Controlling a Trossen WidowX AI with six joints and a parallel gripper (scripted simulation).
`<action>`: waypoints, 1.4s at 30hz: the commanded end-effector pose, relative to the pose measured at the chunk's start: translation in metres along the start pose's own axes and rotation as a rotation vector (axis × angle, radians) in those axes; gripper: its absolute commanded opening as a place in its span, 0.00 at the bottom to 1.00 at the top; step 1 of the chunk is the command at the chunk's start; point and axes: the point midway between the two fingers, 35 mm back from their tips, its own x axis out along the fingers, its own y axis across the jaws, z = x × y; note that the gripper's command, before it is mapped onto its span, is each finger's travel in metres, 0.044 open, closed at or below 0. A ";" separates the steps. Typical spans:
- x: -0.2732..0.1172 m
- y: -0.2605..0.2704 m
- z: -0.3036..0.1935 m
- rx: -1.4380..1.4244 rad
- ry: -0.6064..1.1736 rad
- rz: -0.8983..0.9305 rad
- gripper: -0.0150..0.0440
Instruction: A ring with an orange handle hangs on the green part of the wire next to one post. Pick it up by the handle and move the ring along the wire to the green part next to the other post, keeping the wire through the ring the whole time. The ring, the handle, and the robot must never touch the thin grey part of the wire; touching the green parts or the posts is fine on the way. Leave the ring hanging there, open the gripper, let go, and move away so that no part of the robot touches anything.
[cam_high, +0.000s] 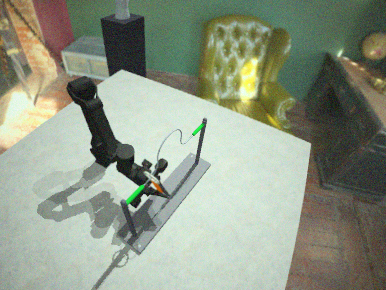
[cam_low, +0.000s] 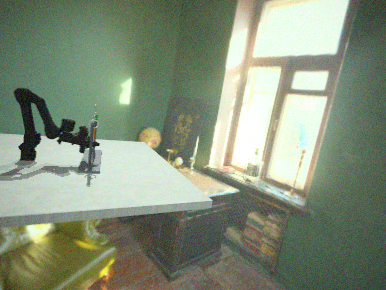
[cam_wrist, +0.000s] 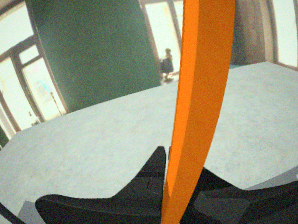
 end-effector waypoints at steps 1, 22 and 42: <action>-0.001 0.012 0.001 0.069 -0.005 0.010 0.00; -0.026 0.078 0.018 0.456 0.170 0.128 0.00; -0.071 0.123 0.061 0.820 0.440 0.362 0.00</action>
